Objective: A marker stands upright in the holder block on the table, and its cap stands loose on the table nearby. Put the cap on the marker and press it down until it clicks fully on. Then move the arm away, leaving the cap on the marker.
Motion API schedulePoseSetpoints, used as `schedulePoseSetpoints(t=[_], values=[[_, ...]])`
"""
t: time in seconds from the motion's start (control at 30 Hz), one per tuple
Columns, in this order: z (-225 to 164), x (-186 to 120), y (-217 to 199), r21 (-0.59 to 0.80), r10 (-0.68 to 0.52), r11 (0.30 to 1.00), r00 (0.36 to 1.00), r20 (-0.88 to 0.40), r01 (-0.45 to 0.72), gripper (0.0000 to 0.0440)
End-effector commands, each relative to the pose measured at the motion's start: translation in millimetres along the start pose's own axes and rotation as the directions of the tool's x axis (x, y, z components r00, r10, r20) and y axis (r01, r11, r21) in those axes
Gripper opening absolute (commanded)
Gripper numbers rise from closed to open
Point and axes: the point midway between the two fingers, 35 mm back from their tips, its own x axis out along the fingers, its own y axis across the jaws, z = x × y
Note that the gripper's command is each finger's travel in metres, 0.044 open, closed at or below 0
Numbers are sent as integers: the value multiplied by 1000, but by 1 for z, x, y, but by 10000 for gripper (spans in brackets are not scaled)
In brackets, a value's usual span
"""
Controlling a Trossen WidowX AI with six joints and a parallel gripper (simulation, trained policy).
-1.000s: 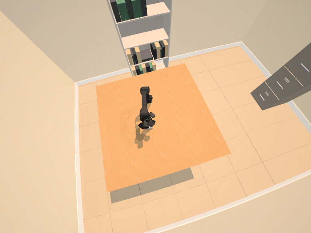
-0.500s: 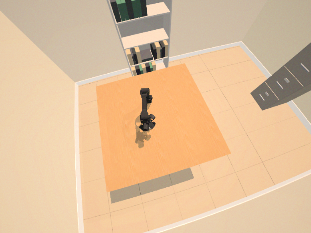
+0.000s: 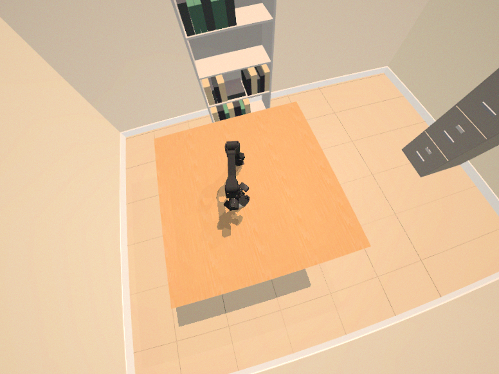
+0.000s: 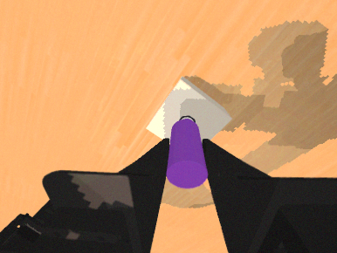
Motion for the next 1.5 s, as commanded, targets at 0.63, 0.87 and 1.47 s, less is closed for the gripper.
schedulePoseSetpoints(t=[0.63,0.87,1.47], values=[[-13,16,7,-71,31,997,994,-110,-39,440],[-9,-10,3,-101,-18,995,996,-89,9,440],[-13,-51,2,-133,-24,991,995,-97,11,231]])
